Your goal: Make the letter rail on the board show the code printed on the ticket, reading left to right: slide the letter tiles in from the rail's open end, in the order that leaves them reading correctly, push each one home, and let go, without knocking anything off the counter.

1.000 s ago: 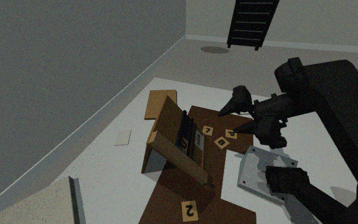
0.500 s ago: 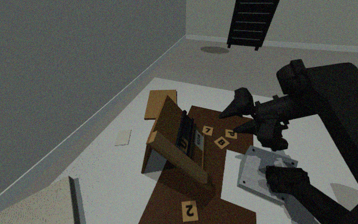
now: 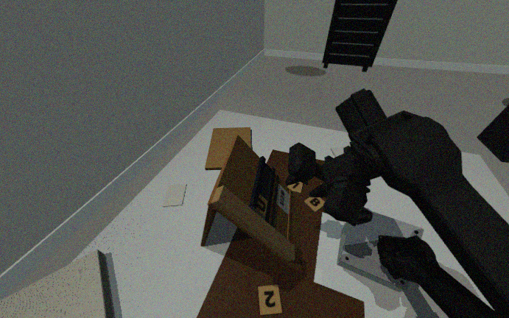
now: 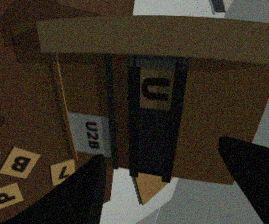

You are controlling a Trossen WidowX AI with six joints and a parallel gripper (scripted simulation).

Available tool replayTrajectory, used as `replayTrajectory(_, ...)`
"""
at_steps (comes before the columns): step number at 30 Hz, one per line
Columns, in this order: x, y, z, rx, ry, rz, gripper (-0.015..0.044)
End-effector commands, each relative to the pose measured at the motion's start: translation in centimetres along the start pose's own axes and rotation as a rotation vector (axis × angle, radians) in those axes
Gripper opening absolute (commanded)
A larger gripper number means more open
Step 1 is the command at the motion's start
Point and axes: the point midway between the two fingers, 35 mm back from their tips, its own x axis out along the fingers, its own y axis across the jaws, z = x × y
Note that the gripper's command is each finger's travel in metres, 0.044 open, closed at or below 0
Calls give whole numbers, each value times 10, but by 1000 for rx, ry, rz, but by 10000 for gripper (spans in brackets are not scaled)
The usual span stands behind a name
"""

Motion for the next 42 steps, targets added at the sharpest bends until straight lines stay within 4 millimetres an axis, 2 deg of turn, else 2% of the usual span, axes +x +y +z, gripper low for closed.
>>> replayTrajectory(1, 10, -14, 11, -25, 32, 26, 340)
replayTrajectory(6, 40, -20, 33, -32, -19, 88, 340)
replayTrajectory(11, 61, -13, 87, -171, -133, 161, 340)
replayTrajectory(16, 86, -6, 115, -186, -206, 251, 340)
replayTrajectory(22, 130, 13, 159, -178, -277, 422, 340)
replayTrajectory(27, 165, 41, 194, -176, -291, 565, 340)
replayTrajectory(29, 169, 46, 199, -177, -291, 584, 340)
replayTrajectory(38, 168, 50, 198, -177, -291, 584, 340)
replayTrajectory(42, 183, 60, 202, -177, -292, 584, 340)
